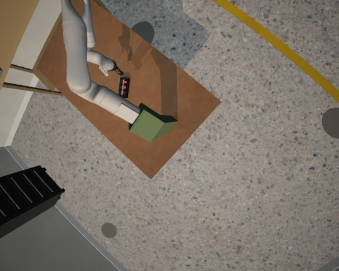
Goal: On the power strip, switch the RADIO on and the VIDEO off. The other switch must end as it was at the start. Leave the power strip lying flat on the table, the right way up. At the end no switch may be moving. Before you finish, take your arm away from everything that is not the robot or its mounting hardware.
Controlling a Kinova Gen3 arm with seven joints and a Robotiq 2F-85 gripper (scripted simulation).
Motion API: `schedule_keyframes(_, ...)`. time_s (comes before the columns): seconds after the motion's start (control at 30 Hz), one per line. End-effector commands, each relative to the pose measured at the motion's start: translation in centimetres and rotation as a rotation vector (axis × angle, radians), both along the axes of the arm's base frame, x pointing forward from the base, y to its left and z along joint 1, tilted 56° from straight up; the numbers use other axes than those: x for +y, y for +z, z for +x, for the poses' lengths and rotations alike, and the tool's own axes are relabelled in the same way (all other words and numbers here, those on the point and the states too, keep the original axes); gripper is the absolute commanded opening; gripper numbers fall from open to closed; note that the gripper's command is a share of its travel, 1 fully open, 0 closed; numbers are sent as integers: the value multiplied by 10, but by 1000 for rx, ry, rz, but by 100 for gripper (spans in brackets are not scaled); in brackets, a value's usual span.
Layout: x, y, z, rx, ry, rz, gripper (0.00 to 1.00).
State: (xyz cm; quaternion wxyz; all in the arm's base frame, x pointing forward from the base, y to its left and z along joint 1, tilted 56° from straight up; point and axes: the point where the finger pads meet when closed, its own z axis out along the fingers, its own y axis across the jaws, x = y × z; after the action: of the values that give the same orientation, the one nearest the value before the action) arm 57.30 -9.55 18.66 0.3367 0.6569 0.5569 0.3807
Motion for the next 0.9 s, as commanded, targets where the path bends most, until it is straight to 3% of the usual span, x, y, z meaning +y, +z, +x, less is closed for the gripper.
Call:
schedule_keyframes(0.0, 2, -1, 0, 2, 3, 3, 100)
schedule_keyframes(0.37, 16, -17, -8, 13, 4, 37, 100)
schedule_keyframes(0.87, 22, -23, -12, 18, 5, 53, 100)
